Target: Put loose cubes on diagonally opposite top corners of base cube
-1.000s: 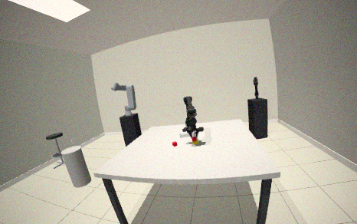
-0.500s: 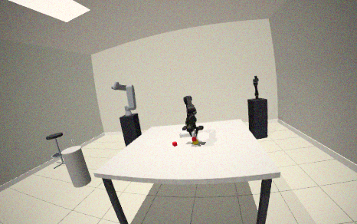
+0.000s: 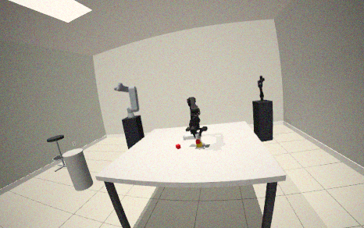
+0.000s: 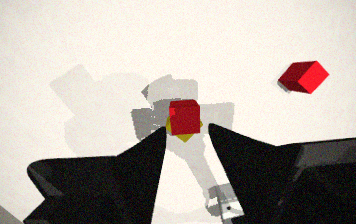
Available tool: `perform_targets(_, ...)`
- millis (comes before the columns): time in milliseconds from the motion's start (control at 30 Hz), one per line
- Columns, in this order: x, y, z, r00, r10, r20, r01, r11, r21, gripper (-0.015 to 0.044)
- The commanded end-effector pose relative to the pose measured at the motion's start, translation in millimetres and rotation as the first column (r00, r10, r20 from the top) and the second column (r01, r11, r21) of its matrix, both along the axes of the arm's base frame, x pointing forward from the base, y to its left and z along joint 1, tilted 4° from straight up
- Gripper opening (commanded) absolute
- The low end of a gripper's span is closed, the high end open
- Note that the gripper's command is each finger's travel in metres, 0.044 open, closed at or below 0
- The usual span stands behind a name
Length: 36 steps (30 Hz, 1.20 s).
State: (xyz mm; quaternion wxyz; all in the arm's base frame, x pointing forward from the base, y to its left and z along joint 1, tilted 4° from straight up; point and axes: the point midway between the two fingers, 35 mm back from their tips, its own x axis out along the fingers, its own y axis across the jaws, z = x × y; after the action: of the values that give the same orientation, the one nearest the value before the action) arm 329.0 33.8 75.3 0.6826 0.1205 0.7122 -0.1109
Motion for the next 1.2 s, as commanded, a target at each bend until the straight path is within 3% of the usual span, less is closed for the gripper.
perform_targets(0,1.6,0.0,3.8,1.000,0.002,0.011,-0.002,1.000,0.001,0.0205)
perform_targets(100,1.6,0.0,3.8,1.000,0.002,0.011,-0.002,1.000,0.001,0.0205)
perform_targets(200,1.4,-6.2,2.0,1.000,-0.010,0.005,0.010,1.000,-0.001,0.0265)
perform_targets(533,2.3,-88.4,17.1,0.969,-0.247,0.013,0.248,0.969,-0.016,0.0265)
perform_targets(867,-19.4,-172.9,33.1,0.843,-0.538,0.011,0.538,0.842,-0.032,0.0265)
perform_targets(1067,-26.5,-189.4,34.8,0.806,-0.592,0.011,0.592,0.805,-0.036,0.0265)
perform_targets(1167,-25.9,-189.9,13.9,0.806,-0.592,0.011,0.592,0.805,-0.036,0.0265)
